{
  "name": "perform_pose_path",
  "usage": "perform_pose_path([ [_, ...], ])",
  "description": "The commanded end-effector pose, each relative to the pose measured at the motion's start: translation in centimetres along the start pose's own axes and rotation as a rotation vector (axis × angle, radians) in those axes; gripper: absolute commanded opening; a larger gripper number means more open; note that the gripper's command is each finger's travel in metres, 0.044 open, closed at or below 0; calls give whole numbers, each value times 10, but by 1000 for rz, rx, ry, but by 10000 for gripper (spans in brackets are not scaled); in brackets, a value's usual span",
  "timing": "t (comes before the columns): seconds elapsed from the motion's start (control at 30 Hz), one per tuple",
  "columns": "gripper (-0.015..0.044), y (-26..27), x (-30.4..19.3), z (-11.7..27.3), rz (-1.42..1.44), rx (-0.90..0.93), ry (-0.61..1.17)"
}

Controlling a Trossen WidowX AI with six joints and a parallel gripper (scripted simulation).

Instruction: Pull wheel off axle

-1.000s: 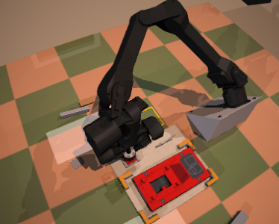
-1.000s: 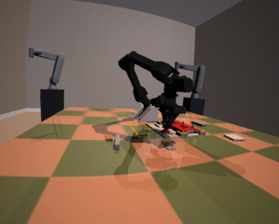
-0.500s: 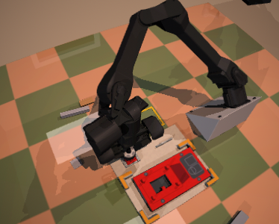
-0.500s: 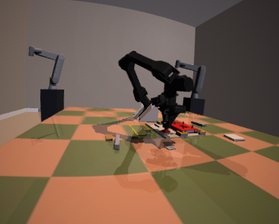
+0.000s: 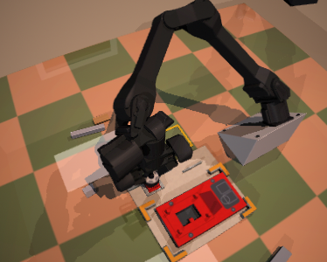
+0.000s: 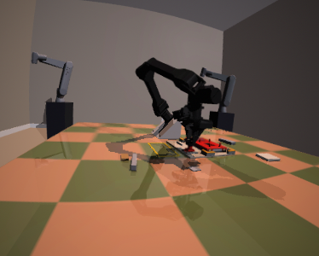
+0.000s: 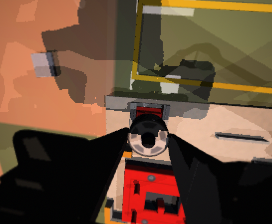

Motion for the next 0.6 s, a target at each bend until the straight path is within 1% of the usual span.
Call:
perform_pose_path([
  [0.0,0,1,0,3,-5,6,1],
  [0.57,0,1,0,9,-4,6,1],
])
Point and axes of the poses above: the point midway between the two fingers, 35 mm back from their tips, its own z axis back along the fingers, its own y axis across the jaws, x = y × z, the point moved 3 cm from there along z, back along the fingers, and after that the axes turned 14 degrees about z, right-handed, at the moved point
